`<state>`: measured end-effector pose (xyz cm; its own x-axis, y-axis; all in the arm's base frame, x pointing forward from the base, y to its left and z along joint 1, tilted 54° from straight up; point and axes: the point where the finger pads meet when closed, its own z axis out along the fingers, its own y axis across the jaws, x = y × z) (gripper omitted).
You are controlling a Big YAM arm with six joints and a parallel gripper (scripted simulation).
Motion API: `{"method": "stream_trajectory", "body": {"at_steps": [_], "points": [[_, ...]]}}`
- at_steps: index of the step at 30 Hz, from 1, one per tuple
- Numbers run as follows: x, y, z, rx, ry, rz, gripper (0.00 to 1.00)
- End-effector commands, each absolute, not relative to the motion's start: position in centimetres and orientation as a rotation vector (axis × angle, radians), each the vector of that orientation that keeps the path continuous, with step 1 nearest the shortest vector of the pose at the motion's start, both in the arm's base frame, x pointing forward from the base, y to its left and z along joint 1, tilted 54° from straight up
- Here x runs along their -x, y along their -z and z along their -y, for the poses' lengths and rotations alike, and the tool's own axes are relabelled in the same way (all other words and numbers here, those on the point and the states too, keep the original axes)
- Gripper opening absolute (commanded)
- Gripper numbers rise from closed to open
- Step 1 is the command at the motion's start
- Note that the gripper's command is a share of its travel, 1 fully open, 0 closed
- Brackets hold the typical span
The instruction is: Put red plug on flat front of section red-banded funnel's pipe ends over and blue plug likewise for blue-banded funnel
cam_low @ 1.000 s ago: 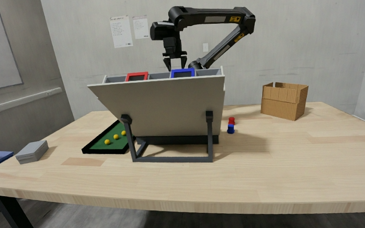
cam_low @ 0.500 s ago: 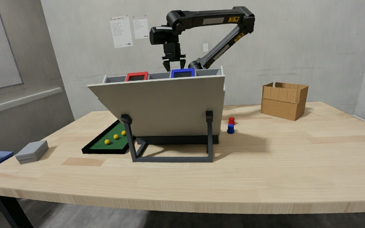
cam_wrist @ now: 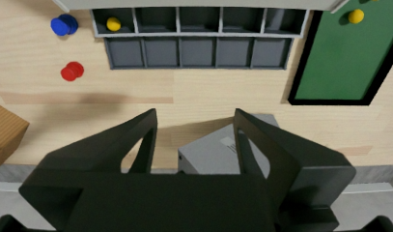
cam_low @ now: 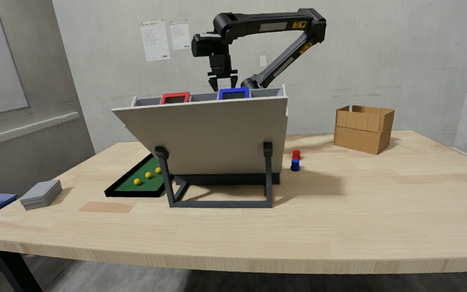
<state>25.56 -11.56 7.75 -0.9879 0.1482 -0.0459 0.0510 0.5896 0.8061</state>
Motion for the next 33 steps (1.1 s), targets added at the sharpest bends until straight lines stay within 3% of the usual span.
{"method": "stream_trajectory", "body": {"at_steps": [1,18,19,33], "points": [[-26.16,-8.17,12.39,-0.171,-1.33,-2.697,0.59],[-25.91,-7.94,12.17,-0.169,-1.341,-2.698,0.59],[-25.91,-7.94,12.17,-0.169,-1.341,-2.698,0.8],[-25.91,-7.94,12.17,-0.169,-1.341,-2.698,0.8]]}}
